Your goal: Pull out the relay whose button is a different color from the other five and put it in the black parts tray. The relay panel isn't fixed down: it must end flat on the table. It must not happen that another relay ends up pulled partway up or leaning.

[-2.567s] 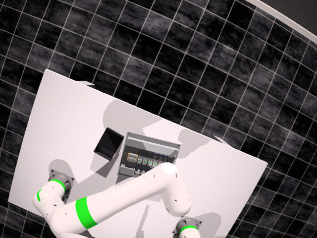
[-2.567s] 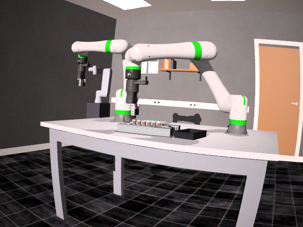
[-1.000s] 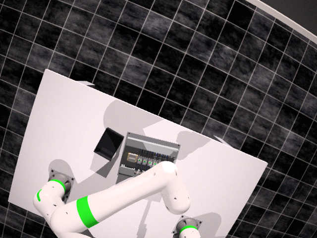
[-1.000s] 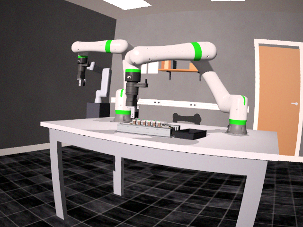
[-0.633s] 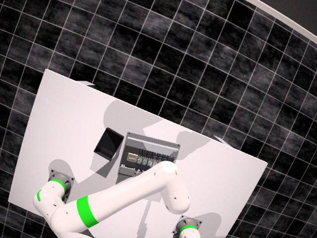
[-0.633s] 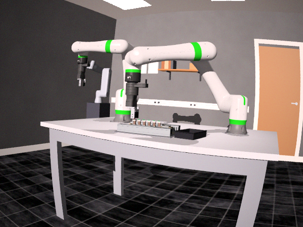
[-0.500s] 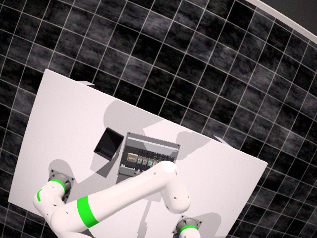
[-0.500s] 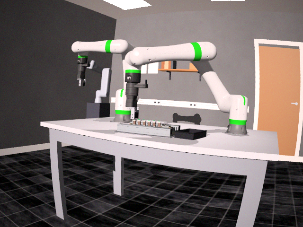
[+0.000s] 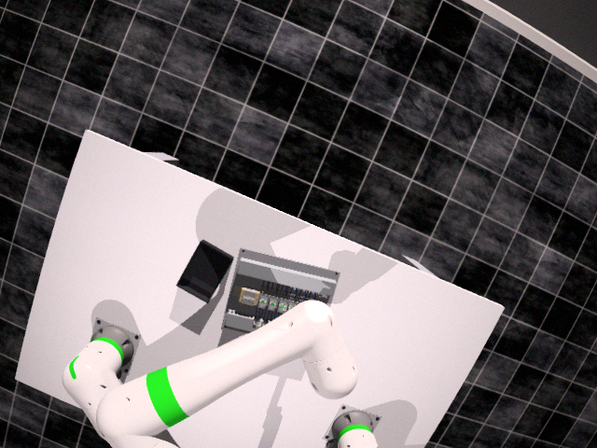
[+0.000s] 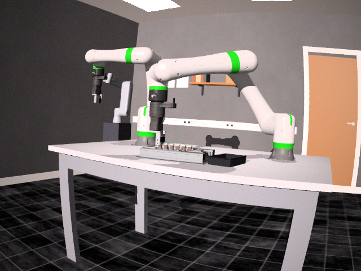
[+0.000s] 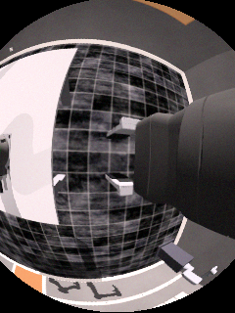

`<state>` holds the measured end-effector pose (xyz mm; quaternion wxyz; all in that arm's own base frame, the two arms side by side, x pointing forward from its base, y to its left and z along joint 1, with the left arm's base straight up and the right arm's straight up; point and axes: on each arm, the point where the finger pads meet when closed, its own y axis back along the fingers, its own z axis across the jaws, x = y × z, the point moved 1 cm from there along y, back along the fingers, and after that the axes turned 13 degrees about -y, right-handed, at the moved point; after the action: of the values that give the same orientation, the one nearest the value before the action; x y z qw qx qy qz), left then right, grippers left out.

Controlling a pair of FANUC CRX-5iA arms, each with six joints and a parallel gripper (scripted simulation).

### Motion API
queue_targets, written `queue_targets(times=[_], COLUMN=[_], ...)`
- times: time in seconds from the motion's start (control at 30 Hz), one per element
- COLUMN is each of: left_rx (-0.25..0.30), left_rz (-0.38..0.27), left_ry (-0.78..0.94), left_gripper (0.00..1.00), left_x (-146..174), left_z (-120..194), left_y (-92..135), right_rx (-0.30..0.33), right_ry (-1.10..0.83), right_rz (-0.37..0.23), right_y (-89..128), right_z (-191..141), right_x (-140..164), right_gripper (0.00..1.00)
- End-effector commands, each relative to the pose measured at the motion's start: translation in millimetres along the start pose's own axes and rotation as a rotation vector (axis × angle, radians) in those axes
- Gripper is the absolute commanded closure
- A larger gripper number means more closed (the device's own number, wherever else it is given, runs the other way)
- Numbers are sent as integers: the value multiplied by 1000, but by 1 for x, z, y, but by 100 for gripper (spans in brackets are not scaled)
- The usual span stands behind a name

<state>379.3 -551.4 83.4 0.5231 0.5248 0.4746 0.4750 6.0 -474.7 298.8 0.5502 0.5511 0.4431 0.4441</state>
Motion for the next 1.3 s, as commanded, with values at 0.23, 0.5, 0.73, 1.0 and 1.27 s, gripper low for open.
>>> queue_targets(times=[0.23,0.5,0.73,1.0,1.27], left_rx=[-1,-1,-1,-1,-1], left_rz=[-2,-2,-2,-2,-2], left_ry=[0,0,0,0,0], left_gripper=[2,2,2,2,2], left_x=[-1,-1,-1,-1,-1], left_z=[0,0,0,0,0], left_y=[-7,-12,-13,-13,-13], right_rx=[0,0,0,0,0], right_ry=[0,0,0,0,0], right_rz=[-2,-2,-2,-2,-2], right_y=[1,1,1,1,1], right_z=[0,0,0,0,0], right_x=[0,0,0,0,0], right_gripper=[0,0,0,0,0])
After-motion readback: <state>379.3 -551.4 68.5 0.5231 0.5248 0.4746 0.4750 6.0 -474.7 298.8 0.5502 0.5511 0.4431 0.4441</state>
